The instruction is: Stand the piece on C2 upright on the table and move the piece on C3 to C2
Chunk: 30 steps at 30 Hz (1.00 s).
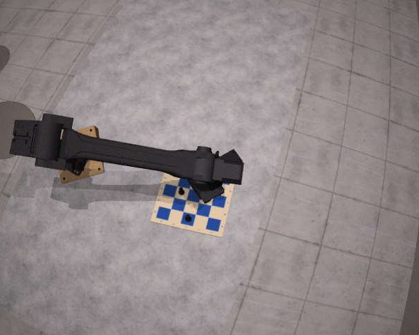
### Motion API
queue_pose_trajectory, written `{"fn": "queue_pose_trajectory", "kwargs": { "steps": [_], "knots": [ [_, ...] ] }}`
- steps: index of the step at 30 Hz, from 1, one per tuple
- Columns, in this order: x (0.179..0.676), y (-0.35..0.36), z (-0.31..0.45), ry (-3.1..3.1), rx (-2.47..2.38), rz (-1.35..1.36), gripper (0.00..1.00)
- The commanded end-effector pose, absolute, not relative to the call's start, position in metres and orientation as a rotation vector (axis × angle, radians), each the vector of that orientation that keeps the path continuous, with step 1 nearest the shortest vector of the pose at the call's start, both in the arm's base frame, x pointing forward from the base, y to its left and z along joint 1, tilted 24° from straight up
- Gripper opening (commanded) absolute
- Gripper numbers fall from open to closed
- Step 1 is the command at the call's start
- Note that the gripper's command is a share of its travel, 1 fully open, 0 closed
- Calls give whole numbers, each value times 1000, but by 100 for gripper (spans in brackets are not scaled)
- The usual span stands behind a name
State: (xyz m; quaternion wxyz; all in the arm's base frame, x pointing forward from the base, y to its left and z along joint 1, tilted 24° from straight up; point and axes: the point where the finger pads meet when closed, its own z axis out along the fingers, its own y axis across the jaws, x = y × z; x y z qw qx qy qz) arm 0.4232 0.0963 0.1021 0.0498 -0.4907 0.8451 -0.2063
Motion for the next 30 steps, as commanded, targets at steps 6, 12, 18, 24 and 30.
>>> {"fn": "queue_pose_trajectory", "kwargs": {
  "steps": [6,12,18,24,30],
  "knots": [
    [436,94,115,2548,-1466,-626,0],
    [436,94,115,2550,-1463,-626,0],
    [436,94,115,2550,-1463,-626,0],
    [436,94,115,2550,-1463,-626,0],
    [436,94,115,2550,-1463,-626,0]
  ]
}}
